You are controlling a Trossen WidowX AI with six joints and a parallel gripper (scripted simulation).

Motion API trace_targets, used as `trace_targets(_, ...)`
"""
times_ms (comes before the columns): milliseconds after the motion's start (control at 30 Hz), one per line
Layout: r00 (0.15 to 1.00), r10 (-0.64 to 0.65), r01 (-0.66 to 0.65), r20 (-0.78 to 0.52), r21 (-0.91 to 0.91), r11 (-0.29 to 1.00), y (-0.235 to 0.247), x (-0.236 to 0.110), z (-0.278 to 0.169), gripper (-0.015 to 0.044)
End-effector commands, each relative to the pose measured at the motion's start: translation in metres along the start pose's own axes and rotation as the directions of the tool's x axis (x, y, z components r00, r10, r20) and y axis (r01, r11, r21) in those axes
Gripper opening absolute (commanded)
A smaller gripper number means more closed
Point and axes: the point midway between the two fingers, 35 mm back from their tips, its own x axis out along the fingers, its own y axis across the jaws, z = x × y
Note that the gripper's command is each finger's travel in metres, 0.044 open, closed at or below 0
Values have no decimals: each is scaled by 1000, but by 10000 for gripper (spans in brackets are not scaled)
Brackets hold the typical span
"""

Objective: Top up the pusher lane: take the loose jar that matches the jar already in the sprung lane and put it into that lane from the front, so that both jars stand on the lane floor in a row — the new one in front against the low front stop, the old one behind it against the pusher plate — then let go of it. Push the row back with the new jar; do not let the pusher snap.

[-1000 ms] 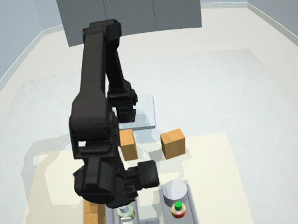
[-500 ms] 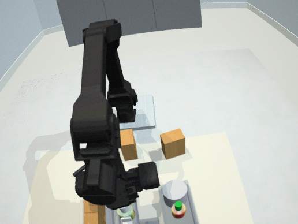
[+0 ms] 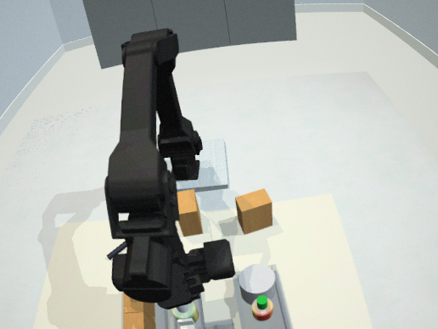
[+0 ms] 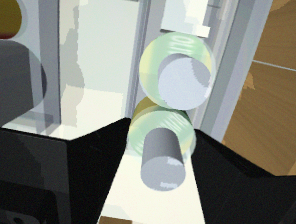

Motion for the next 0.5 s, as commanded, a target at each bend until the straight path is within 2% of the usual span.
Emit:
trace_targets(0, 1000, -2, 2, 8, 5, 1000, 0, 3, 2, 0)
trace_targets(467, 1000, -2, 2, 8, 5, 1000, 0, 5, 2, 0)
